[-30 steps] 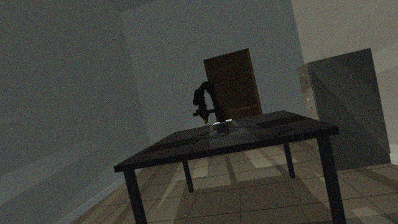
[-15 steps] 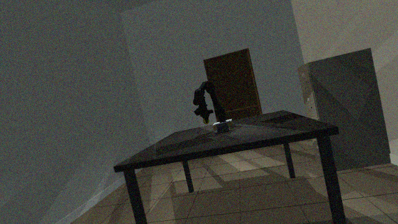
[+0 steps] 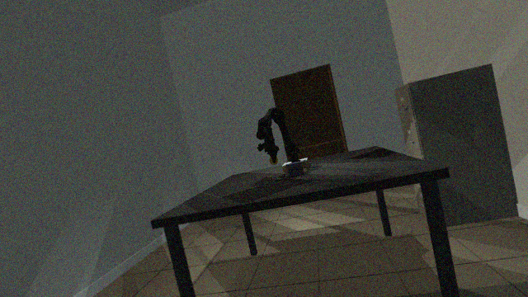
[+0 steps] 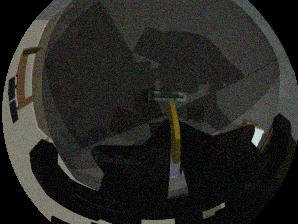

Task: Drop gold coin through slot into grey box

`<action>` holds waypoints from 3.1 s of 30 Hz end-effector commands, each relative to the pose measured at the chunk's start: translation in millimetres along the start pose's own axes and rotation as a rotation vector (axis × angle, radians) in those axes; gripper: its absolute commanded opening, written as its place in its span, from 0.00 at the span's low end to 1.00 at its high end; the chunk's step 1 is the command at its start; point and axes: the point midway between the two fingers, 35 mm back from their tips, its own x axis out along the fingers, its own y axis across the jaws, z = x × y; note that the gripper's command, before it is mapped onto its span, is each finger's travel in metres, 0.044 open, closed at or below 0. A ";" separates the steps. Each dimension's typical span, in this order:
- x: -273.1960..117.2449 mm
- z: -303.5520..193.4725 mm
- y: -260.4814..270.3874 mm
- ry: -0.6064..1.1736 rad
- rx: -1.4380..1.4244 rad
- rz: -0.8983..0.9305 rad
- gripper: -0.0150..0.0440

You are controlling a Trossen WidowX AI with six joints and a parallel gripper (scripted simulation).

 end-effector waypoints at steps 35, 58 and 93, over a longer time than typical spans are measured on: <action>-1.5 -91.6 -13.6 0.007 0.014 -0.002 0.25; 1.5 -118.8 -24.2 0.013 0.007 -0.010 0.25; 11.8 -121.6 -25.3 0.012 0.020 -0.012 0.25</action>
